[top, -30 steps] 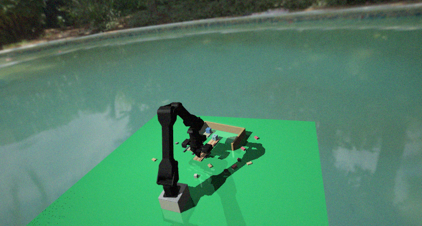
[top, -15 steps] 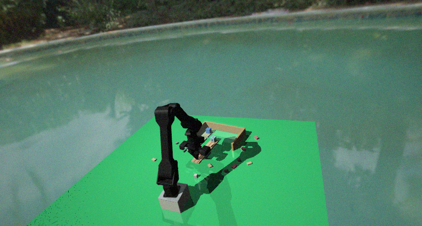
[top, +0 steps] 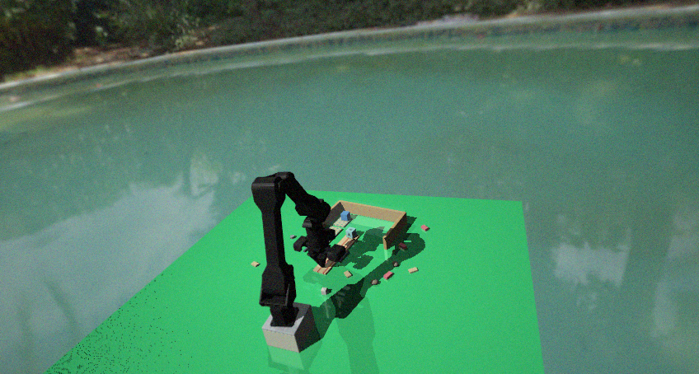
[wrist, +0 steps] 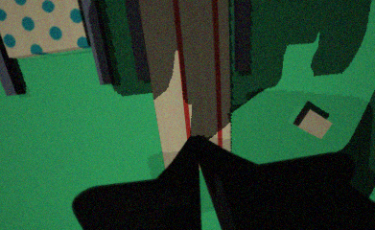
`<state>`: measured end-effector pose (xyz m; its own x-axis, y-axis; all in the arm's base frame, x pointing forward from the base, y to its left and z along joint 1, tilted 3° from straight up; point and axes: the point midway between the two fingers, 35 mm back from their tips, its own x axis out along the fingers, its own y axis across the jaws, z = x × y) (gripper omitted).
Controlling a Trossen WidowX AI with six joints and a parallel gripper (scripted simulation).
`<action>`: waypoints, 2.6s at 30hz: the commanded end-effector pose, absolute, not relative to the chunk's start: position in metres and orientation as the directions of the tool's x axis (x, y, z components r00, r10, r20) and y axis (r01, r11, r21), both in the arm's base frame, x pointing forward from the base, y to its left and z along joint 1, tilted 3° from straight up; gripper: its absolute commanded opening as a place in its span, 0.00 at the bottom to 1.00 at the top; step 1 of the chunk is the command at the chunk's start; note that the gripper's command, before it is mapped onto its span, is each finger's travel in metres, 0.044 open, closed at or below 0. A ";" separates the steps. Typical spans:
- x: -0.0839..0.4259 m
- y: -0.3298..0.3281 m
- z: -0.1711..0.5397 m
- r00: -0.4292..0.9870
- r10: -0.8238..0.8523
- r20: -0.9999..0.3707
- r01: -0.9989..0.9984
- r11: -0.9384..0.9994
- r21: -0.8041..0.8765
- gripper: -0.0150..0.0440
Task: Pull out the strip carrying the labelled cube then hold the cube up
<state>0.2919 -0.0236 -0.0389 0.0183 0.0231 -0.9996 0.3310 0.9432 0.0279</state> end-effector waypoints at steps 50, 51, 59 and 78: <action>0.219 0.002 -0.045 -0.021 0.030 -0.999 0.332 0.943 0.022 0.25; 0.219 0.002 -0.045 -0.021 0.030 -0.999 0.332 0.943 0.022 0.25; 0.219 0.002 -0.045 -0.021 0.030 -0.999 0.332 0.943 0.022 0.25; 0.219 0.002 -0.045 -0.021 0.030 -0.999 0.332 0.943 0.022 0.25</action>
